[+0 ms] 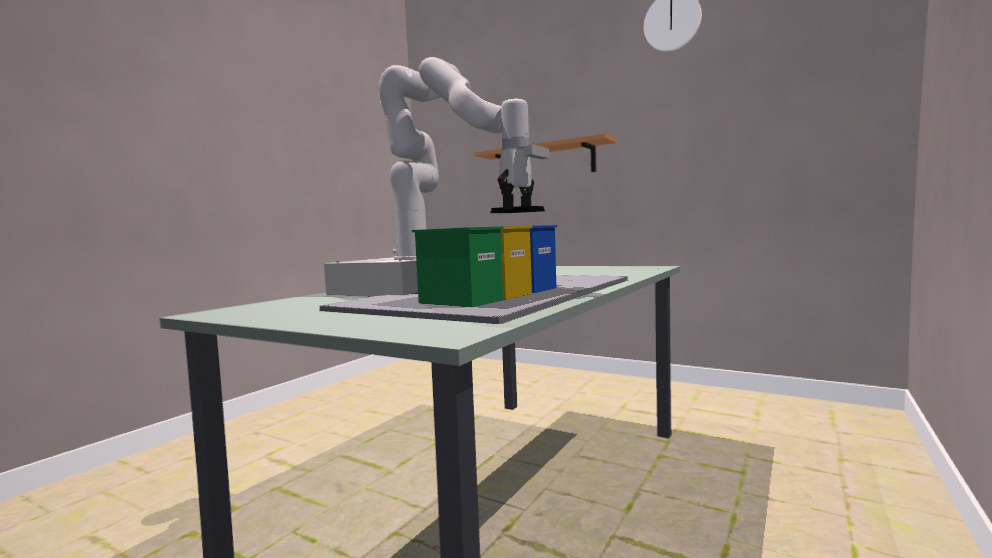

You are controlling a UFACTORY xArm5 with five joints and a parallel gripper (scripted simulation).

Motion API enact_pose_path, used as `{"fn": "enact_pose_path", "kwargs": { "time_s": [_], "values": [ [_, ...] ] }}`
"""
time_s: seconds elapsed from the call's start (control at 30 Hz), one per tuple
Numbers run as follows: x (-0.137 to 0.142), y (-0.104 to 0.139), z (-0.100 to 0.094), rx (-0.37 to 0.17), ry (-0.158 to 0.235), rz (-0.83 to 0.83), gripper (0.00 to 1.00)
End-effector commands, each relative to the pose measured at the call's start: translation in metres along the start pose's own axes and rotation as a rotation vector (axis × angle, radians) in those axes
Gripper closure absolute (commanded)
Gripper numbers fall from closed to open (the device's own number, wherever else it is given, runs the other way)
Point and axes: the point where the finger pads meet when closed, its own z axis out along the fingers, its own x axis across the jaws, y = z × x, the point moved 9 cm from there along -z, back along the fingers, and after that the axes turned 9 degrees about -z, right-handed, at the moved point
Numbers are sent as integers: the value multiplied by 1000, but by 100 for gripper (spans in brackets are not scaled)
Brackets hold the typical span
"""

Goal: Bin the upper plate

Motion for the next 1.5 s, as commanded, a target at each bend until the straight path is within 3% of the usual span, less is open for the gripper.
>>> {"fn": "enact_pose_path", "kwargs": {
  "time_s": [0.0, 0.93, 1.47],
  "values": [
    [0, -1, -1, 4, 0, 0, 100],
    [-1, 0, -1, 4, 0, 0, 100],
    [-2, 0, 17, 4, 0, 0, 100]
  ]
}}
